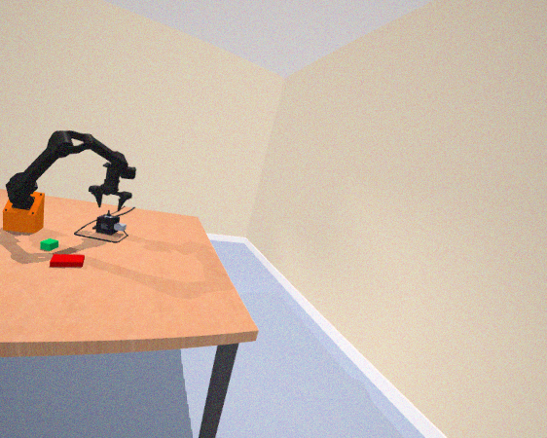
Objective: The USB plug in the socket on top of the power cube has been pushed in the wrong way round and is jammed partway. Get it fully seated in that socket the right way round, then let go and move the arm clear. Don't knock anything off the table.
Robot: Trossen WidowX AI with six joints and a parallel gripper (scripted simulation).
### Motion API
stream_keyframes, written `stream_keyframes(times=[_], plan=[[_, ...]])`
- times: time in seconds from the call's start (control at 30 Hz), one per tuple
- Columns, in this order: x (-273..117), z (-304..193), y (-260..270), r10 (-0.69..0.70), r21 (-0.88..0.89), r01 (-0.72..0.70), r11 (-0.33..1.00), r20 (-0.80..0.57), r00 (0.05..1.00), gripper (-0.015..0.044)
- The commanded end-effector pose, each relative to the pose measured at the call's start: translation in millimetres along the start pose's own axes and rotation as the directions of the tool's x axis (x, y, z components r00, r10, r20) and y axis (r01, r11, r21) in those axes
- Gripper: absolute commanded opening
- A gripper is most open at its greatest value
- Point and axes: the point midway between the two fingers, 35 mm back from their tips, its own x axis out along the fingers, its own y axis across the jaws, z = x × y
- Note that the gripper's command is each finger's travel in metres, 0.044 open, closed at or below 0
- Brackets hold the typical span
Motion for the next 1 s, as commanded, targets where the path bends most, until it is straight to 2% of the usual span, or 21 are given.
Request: stream_keyframes(times=[0.0,0.23,0.77,0.97], plan=[[4.0,0.6,0.1,0.004,-0.004,-0.004,1.000,0.005,1.000,0.0440],[9.3,0.6,0.1,0.004,-0.004,-0.004,1.000,0.005,1.000,0.0440],[7.5,0.2,0.0,0.000,0.000,0.000,1.000,0.001,1.000,0.0020],[7.5,0.2,0.0,0.000,0.000,0.000,1.000,0.001,1.000,0.0000]])
